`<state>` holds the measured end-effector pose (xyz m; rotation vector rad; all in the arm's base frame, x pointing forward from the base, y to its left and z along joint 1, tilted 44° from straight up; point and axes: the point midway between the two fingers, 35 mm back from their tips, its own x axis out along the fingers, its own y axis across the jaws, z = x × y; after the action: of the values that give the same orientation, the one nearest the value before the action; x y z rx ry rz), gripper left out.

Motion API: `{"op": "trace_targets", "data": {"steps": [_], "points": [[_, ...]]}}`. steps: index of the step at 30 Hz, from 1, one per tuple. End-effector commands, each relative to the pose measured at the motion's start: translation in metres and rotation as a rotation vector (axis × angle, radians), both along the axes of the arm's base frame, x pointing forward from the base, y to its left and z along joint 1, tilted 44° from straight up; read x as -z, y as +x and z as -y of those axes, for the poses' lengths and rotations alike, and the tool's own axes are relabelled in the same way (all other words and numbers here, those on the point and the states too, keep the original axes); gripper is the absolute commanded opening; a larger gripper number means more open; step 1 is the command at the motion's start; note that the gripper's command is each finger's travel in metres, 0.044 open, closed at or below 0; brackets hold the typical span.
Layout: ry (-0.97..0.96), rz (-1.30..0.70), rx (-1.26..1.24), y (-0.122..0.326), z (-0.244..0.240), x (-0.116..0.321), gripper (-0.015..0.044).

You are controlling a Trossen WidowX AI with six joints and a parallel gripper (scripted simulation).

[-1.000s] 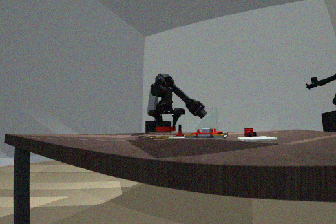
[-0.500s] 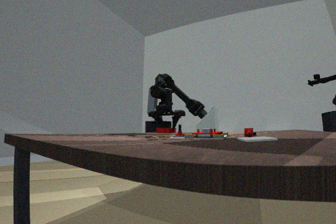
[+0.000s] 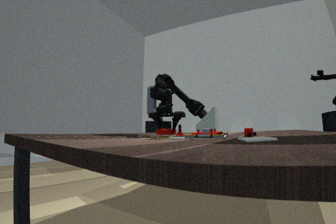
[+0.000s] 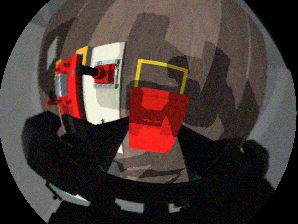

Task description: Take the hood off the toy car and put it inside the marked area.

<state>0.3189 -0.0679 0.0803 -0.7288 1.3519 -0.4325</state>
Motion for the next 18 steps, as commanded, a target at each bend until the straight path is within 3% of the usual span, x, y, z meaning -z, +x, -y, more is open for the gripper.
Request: {"op": "trace_targets", "data": {"steps": [1, 18], "points": [[0.002, -0.003, -0.003, 0.0002, 0.0009, 0.0023, 0.0000], [0.002, -0.003, -0.003, 0.0016, 0.0066, 0.0083, 0.0000]]}}
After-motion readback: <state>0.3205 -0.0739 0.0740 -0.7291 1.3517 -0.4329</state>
